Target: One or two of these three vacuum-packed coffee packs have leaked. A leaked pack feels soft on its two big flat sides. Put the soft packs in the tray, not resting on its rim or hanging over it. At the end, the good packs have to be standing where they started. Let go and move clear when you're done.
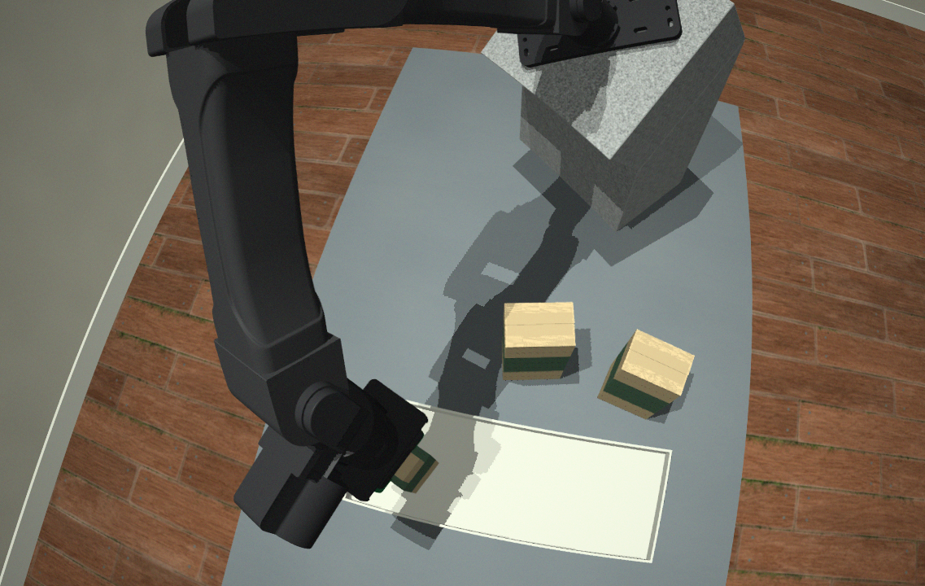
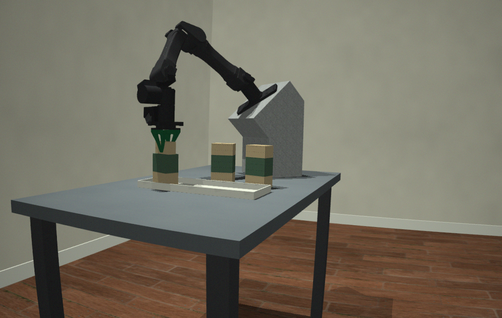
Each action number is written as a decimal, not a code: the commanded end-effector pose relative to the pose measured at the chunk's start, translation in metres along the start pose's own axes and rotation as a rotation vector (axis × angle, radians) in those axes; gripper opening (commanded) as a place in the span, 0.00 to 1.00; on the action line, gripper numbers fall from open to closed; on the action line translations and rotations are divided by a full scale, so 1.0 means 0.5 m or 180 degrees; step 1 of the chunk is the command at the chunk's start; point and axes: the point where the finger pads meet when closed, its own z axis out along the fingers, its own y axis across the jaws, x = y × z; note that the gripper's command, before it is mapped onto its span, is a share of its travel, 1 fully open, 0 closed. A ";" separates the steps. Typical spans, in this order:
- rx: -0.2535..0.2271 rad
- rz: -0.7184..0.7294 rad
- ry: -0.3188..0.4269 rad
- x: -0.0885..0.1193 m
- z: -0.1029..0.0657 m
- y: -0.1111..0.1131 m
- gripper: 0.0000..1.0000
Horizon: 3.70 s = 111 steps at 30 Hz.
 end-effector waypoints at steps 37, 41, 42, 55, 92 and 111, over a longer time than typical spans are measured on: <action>-0.0133 0.0013 0.0011 -0.001 -0.031 0.030 0.79; -0.0133 0.0013 0.0011 -0.001 -0.031 0.030 0.79; -0.0133 0.0013 0.0011 -0.001 -0.031 0.030 0.79; -0.0133 0.0013 0.0011 -0.001 -0.031 0.030 0.79; -0.0085 -0.0096 0.0017 0.012 -0.182 -0.008 0.79; -0.0072 -0.1758 0.0008 0.113 -0.168 -0.369 0.79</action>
